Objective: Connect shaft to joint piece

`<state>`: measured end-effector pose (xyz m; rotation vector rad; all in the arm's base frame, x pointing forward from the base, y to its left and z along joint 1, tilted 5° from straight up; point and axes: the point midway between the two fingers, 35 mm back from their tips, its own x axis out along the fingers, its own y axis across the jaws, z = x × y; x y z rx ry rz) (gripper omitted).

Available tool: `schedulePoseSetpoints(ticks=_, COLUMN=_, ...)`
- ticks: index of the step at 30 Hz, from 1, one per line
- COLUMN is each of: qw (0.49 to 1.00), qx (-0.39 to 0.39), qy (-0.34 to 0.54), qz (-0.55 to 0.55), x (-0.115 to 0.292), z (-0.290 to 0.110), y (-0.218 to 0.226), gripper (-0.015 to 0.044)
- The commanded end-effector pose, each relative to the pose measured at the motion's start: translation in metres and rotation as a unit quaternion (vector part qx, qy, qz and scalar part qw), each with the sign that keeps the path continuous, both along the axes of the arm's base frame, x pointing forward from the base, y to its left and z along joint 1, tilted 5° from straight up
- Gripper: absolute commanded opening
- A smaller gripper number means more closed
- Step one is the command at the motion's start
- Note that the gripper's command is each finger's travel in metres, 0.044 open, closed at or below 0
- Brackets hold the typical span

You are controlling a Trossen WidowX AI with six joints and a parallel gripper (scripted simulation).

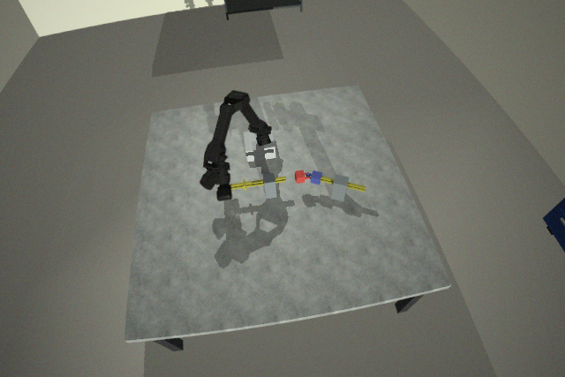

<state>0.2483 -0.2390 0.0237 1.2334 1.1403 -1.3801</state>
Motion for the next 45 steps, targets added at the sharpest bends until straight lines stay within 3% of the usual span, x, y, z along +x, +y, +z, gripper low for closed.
schedulePoseSetpoints(ticks=1, qw=1.000, qx=0.000, qy=0.001, qz=0.000, x=0.000, z=0.000, y=0.000, gripper=0.0027)
schedulePoseSetpoints(ticks=3, qw=1.000, qx=0.000, qy=0.001, qz=0.000, x=0.000, z=0.000, y=0.000, gripper=0.0000)
schedulePoseSetpoints(ticks=45, qw=1.000, qx=0.001, qy=-0.010, qz=0.001, x=0.008, z=-0.006, y=0.056, gripper=0.0000)
